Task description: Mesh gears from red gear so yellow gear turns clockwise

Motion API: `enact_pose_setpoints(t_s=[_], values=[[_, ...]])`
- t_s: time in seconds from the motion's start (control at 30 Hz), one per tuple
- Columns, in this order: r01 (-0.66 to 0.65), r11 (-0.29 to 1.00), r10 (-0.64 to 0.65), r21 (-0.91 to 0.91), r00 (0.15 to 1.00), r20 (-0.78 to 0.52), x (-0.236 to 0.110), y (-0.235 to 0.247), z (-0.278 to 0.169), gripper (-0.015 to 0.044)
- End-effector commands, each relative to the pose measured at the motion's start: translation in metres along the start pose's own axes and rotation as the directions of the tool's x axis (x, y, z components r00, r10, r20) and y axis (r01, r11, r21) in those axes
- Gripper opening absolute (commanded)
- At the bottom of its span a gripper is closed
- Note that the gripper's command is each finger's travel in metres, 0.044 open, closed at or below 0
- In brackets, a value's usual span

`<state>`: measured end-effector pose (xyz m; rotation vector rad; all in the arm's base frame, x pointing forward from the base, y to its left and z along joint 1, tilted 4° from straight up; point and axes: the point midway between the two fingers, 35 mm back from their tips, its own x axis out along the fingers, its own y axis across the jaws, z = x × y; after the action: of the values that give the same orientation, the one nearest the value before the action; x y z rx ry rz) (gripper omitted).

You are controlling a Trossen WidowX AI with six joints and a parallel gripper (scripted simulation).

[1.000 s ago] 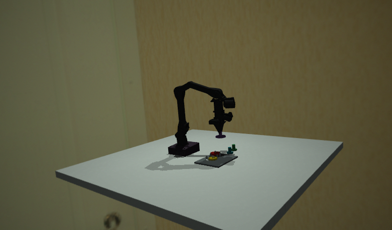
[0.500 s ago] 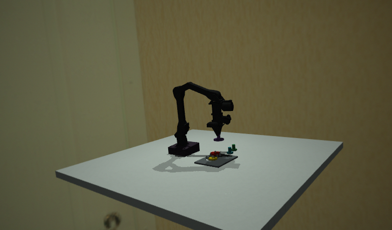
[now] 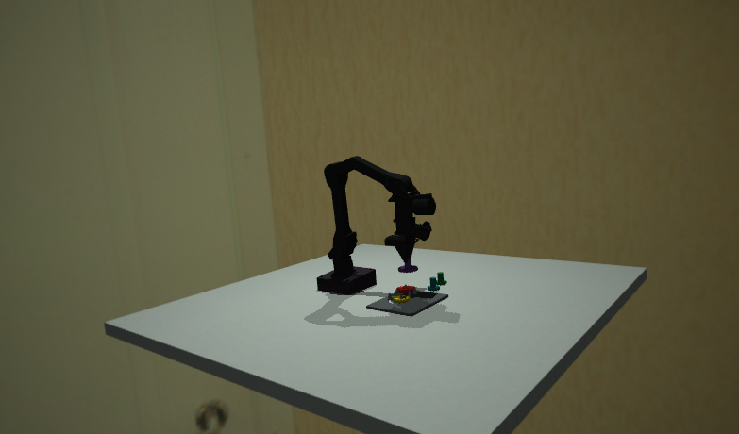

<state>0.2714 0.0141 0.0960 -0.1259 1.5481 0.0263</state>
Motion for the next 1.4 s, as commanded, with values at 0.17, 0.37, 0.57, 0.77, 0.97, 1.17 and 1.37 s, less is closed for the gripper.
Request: enact_pose_setpoints(t_s=[0.17,0.37,0.57,0.77,0.97,1.17,1.37], values=[[0.007,1.0,-0.007,-0.002,1.0,-0.006,0.009,-0.02,-0.006,0.0],[0.009,1.0,-0.009,-0.002,1.0,-0.007,0.014,-0.031,-0.009,0.0],[0.011,1.0,-0.011,-0.002,1.0,-0.007,0.018,-0.043,-0.013,0.0],[0.013,1.0,-0.013,-0.002,1.0,-0.008,0.023,-0.053,-0.018,0.0],[0.014,1.0,-0.014,-0.002,1.0,-0.008,0.021,-0.055,-0.018,0.0],[0.014,1.0,-0.014,-0.002,1.0,-0.008,0.02,-0.055,-0.018,0.0],[0.014,1.0,-0.014,-0.002,1.0,-0.008,0.02,-0.055,-0.018,0.0]])
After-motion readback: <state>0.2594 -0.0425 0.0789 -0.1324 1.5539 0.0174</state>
